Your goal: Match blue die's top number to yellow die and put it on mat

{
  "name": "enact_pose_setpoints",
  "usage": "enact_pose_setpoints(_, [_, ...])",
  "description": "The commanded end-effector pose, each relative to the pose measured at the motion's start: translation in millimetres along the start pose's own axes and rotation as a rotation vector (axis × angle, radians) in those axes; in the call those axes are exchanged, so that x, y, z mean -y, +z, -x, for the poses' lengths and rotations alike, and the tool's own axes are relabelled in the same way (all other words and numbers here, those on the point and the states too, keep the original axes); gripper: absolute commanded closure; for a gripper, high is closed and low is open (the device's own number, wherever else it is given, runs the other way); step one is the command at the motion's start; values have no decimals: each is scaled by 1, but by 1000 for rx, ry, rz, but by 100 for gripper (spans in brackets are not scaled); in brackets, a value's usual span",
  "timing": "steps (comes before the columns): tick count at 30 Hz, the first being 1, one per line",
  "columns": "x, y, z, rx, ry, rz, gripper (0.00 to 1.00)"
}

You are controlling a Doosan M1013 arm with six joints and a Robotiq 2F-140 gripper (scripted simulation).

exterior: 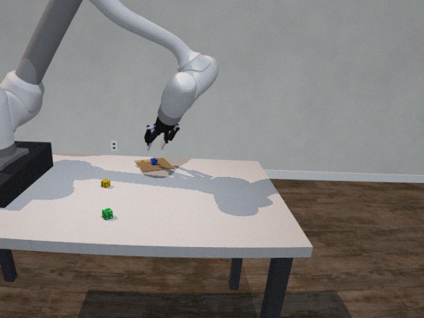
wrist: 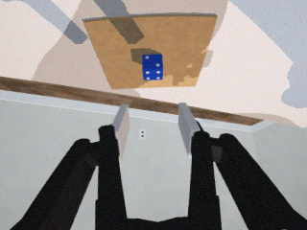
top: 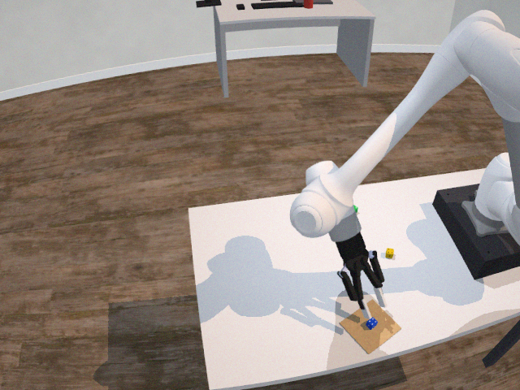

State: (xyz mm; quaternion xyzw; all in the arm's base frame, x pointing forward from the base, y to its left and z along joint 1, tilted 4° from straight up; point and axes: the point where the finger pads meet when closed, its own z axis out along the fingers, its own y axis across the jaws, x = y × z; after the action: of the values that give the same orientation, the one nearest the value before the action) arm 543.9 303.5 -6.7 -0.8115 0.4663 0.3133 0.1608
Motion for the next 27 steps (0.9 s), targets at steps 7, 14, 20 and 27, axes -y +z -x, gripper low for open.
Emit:
enact_pose_setpoints(7, [-3,0,4,-92,2,15,57])
enact_pose_setpoints(14, [-1,-1,6,-244,-1,8,57])
enact_pose_setpoints(20, [-1,-1,11,-270,-2,6,57])
enact_pose_setpoints(27, [-4,2,12,-421,3,18,57])
